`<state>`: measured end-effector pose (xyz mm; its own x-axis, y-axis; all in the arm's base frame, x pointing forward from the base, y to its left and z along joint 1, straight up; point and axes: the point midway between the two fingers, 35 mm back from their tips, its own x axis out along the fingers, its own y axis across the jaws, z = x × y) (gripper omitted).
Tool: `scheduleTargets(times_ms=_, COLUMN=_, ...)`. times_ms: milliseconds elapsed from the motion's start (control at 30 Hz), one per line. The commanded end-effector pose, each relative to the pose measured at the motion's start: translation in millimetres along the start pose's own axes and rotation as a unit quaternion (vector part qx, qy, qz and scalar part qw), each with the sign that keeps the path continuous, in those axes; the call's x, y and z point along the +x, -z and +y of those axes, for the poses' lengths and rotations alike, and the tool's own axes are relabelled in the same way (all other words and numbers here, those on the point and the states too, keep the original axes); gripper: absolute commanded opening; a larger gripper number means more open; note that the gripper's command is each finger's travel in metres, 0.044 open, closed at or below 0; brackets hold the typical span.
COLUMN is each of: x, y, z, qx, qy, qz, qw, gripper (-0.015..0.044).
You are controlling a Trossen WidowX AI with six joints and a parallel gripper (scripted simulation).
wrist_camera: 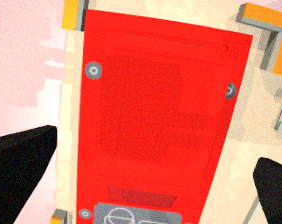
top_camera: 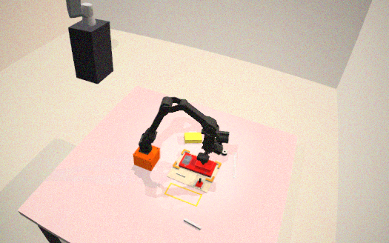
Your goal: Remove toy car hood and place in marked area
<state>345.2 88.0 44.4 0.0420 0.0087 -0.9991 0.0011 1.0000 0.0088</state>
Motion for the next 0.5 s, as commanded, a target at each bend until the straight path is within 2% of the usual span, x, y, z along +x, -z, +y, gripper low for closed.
scheduleTargets(times_ms=0, x=5.8, y=0.8, z=0.4, qx=-0.002, qy=-0.001, qz=0.003, qw=1.0, gripper=0.044)
scheduleTargets(times_ms=467, x=19.3, y=1.3, z=0.0, qx=-0.002, qy=-0.001, qz=0.003, qw=1.0, gripper=0.044)
